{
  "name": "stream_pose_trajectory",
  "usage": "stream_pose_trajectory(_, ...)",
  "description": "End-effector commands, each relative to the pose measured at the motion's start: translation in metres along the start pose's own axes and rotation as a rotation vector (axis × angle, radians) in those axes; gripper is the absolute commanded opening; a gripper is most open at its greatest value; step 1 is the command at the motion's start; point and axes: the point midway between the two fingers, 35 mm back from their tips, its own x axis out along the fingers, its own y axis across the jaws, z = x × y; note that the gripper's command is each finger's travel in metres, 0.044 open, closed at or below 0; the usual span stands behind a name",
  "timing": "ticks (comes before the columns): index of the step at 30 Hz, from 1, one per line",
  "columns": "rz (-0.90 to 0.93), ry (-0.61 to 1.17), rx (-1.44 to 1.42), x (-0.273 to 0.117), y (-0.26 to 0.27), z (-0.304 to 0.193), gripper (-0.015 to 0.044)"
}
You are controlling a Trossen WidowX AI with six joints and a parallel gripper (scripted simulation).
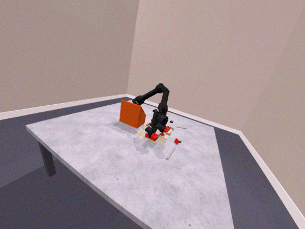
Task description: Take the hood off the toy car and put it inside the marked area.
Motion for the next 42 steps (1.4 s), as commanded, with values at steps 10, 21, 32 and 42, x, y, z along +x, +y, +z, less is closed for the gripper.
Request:
stream_pose_trajectory(10,0.0,0.0,0.0,0.0,0.0,0.0,0.0263)
stream_pose_trajectory(21,0.0,-0.001,0.0,-0.018,-0.001,0.001,0.044)
stream_pose_trajectory(32,0.003,-0.005,0.001,-0.072,-0.001,0.0,0.044)
stream_pose_trajectory(42,0.003,-0.005,0.001,-0.072,-0.001,0.0,0.044)
